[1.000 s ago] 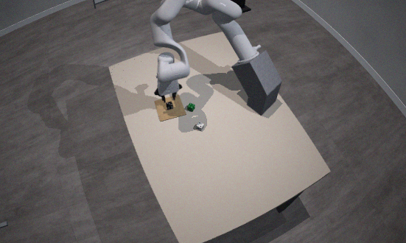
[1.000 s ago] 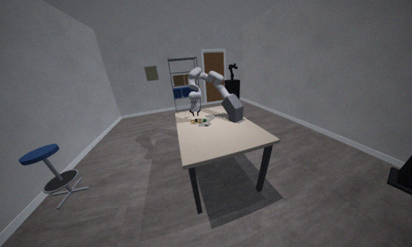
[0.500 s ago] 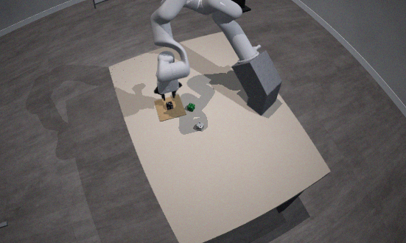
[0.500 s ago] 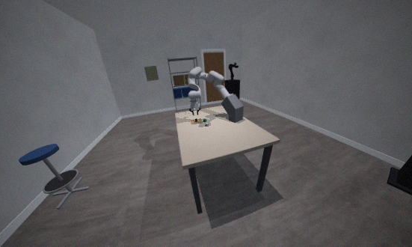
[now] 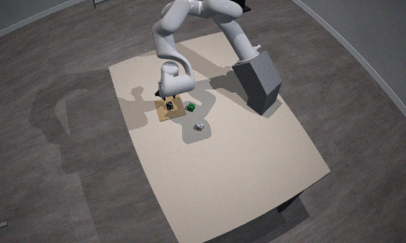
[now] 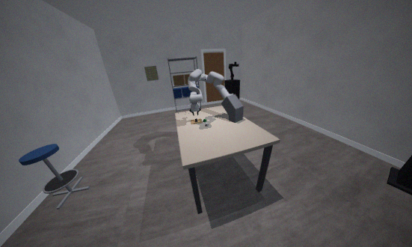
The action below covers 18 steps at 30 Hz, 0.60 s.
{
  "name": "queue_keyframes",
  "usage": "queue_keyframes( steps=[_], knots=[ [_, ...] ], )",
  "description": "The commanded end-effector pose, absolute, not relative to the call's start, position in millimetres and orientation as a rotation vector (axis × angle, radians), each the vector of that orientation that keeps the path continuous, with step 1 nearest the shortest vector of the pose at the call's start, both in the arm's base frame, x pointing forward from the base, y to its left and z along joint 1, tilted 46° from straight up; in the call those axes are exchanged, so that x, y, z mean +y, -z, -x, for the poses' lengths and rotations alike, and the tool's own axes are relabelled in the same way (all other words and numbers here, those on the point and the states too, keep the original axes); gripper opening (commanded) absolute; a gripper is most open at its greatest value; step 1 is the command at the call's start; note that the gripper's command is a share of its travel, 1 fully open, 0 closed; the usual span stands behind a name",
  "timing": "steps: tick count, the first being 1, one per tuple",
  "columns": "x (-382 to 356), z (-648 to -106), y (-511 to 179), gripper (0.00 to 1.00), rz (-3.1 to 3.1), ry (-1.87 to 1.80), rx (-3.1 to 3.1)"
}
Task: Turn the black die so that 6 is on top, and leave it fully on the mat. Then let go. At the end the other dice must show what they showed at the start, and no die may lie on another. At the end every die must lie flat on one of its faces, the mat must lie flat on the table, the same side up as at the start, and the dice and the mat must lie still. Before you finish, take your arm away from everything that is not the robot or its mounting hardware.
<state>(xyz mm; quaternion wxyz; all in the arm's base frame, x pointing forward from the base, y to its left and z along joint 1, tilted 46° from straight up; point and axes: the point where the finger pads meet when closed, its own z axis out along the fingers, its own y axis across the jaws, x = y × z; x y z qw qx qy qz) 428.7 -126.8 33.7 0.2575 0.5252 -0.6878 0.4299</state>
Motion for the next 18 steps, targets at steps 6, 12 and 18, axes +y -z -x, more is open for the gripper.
queue_keyframes(
  steps=[6,12,18],
  knots=[
    [-126.0,-432.1,-31.9,0.47,-1.281,-1.248,-1.747],
    [-124.0,-430.7,-30.1,0.47,-1.212,-1.282,-1.689],
    [-124.9,-434.2,-29.2,0.47,-1.145,-1.318,-1.627]
  ],
)
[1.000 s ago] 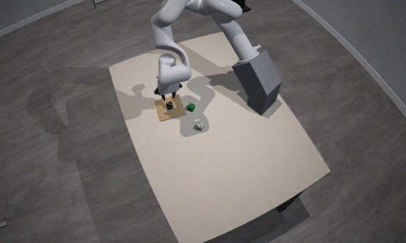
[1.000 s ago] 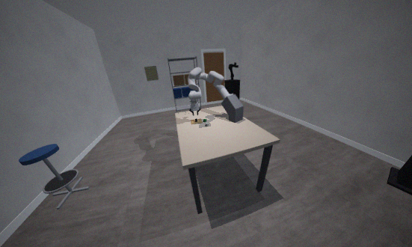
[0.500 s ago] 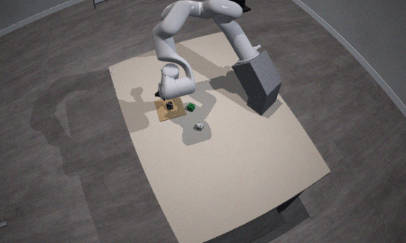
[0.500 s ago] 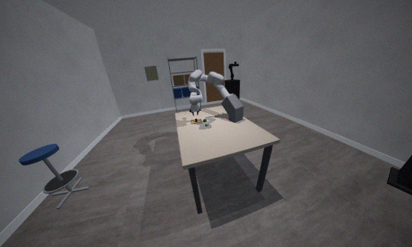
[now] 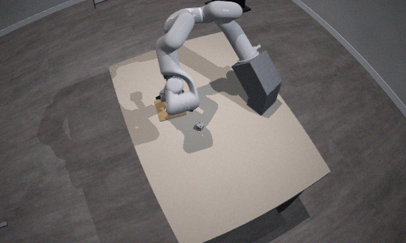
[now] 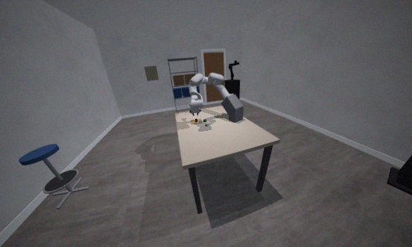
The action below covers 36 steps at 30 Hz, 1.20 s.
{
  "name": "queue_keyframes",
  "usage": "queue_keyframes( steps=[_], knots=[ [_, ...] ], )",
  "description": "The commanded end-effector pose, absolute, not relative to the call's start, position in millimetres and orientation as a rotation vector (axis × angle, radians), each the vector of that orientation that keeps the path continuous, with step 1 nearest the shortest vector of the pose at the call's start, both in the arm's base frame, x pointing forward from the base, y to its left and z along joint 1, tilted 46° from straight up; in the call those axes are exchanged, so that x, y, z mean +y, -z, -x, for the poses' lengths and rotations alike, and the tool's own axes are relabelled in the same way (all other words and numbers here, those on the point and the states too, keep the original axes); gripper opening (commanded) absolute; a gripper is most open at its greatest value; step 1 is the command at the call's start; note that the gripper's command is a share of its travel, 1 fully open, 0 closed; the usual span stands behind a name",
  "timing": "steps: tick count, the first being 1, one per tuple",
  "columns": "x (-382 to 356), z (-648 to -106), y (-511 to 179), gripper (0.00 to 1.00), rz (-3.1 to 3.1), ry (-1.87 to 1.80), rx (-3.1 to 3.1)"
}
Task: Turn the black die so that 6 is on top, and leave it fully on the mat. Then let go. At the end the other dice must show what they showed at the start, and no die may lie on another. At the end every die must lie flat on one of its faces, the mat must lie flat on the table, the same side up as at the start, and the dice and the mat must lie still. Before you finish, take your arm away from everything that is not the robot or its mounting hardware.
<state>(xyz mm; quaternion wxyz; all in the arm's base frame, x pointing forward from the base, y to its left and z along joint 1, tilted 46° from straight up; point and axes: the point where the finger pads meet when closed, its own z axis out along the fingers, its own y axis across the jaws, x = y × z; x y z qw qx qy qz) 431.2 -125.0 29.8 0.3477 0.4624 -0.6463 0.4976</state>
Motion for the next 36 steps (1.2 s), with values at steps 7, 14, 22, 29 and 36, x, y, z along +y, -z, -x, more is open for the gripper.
queue_keyframes(
  steps=[7,14,22,29,36],
  knots=[
    [-124.0,-433.6,-26.4,0.47,-1.022,-1.367,-1.522],
    [-123.3,-432.3,-25.6,0.47,-0.995,-1.376,-1.499],
    [-123.3,-432.3,-25.6,0.47,-0.995,-1.376,-1.499],
    [-124.0,-432.5,-25.0,0.47,-0.995,-1.376,-1.499],
    [-127.8,-433.5,-21.2,0.47,-0.995,-1.376,-1.499]
  ],
)
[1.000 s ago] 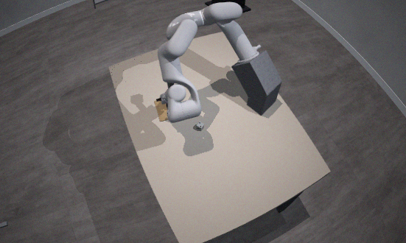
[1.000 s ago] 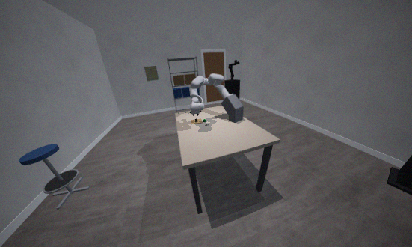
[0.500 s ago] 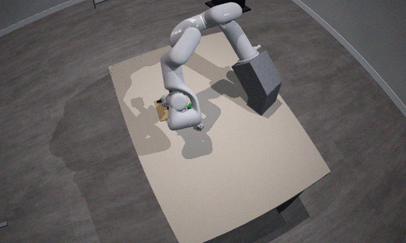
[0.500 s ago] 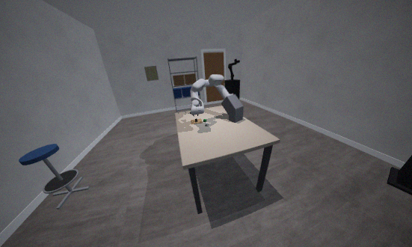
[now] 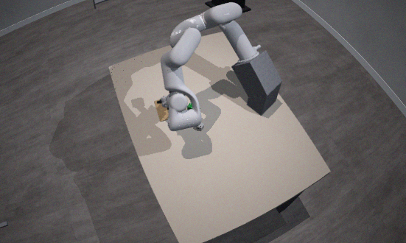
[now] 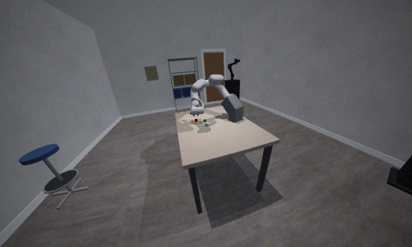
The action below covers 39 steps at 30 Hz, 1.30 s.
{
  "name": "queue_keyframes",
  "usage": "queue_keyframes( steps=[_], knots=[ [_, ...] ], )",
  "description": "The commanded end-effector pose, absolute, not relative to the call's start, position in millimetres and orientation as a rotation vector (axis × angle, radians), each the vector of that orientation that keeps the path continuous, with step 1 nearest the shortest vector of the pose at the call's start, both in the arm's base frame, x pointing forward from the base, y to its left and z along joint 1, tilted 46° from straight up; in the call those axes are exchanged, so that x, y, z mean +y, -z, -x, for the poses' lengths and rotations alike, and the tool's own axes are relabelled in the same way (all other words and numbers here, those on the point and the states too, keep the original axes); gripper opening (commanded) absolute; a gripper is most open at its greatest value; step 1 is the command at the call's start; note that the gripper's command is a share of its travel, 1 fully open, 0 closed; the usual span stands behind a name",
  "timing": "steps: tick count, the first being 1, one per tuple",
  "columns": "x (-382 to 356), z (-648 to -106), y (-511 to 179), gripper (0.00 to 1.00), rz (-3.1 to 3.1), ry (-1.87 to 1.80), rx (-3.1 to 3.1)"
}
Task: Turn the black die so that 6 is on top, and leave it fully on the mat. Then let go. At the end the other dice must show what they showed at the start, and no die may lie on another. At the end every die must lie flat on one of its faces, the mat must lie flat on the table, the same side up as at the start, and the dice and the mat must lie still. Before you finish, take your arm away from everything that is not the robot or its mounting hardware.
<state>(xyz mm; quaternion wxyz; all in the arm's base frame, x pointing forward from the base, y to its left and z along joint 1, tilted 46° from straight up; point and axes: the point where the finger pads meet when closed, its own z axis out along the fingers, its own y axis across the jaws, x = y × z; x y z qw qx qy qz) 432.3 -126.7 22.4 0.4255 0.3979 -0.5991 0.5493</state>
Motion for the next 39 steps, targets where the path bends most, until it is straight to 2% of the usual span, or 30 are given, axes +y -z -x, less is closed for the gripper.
queue_keyframes(
  steps=[1,39],
  knots=[
    [-128.7,-433.7,-20.3,0.47,-0.995,-1.376,-1.499],
    [-166.8,-443.4,17.6,0.47,-0.995,-1.376,-1.499]
  ],
)
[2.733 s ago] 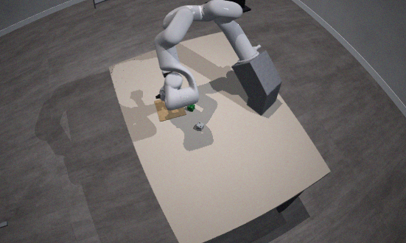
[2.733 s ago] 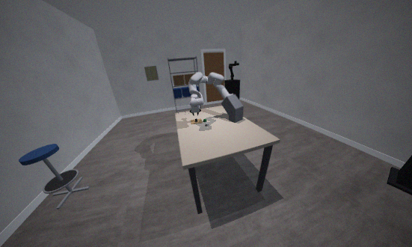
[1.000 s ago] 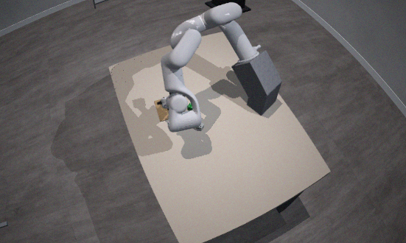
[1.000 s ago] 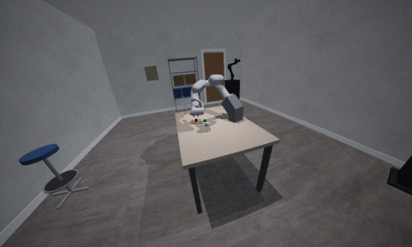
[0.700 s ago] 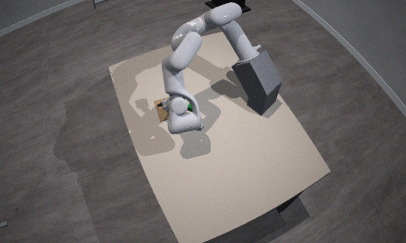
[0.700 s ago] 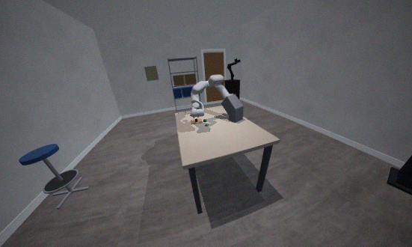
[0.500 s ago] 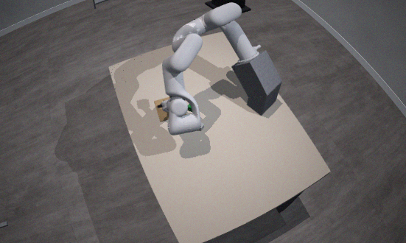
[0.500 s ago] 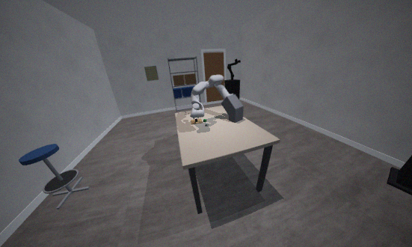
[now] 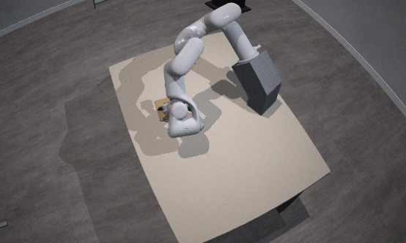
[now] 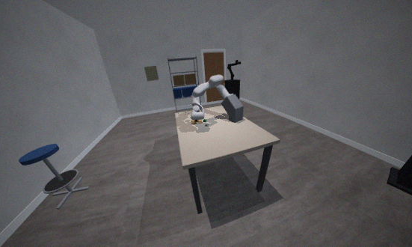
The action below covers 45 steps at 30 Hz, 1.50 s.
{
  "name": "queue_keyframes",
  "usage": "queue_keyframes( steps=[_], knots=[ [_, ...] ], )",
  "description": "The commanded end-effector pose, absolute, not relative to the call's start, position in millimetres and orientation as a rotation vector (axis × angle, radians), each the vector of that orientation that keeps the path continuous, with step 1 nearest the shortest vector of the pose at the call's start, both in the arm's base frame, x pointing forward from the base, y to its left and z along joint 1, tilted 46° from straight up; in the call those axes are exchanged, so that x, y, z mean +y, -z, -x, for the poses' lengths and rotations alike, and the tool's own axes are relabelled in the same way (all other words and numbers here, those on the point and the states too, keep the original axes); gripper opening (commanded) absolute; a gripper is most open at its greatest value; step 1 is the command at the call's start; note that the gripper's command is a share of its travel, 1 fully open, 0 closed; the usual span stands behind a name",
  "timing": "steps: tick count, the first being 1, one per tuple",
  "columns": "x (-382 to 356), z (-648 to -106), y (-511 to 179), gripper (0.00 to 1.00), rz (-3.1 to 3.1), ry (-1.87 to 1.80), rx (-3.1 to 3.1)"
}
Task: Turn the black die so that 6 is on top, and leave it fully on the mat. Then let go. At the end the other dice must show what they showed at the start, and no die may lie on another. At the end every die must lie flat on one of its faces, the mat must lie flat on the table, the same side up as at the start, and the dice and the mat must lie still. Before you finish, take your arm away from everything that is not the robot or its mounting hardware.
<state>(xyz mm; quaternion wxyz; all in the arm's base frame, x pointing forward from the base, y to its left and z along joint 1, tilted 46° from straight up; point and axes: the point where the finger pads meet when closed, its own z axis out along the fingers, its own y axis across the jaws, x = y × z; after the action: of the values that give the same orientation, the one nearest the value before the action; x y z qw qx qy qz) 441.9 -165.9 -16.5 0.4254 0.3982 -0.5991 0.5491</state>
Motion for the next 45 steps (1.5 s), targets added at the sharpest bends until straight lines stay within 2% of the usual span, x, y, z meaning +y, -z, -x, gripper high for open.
queue_keyframes(
  steps=[1,45],
  knots=[
    [-167.5,-443.6,18.3,0.47,-0.995,-1.376,-1.499],
    [-172.2,-444.8,22.9,0.47,-0.995,-1.376,-1.499]
  ],
)
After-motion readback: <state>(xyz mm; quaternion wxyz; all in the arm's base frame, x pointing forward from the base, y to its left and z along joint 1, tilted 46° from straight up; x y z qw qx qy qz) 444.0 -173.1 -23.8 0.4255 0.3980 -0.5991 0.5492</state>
